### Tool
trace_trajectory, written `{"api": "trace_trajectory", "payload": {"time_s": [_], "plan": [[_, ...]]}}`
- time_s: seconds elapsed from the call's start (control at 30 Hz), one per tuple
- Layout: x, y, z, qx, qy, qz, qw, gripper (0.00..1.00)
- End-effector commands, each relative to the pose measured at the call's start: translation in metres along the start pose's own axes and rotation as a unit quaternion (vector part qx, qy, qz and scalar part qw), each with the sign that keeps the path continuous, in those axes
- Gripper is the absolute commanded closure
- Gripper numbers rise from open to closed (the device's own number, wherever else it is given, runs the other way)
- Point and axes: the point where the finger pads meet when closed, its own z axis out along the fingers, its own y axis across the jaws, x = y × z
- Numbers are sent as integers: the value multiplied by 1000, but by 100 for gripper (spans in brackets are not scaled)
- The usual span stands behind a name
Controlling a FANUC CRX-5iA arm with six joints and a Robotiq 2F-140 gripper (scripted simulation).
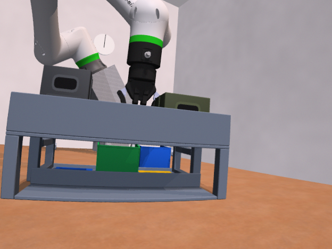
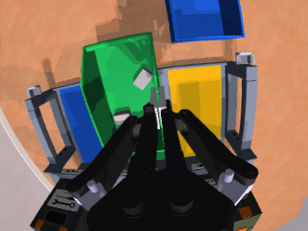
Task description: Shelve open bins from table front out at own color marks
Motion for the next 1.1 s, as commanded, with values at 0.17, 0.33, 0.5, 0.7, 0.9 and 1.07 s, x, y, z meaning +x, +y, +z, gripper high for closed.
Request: {"api": "trace_trajectory", "payload": {"time_s": [0.17,0.33,0.5,0.7,0.9,1.07], "plan": [[-5,0,0,0,-3,0,1000,100],[-7,0,0,0,-5,0,1000,100],[-9,0,-1,0,-7,0,1000,100],[-12,0,-1,0,-8,0,1000,100],[-12,0,-1,0,-9,0,1000,100],[-13,0,-1,0,-9,0,1000,100]]}}
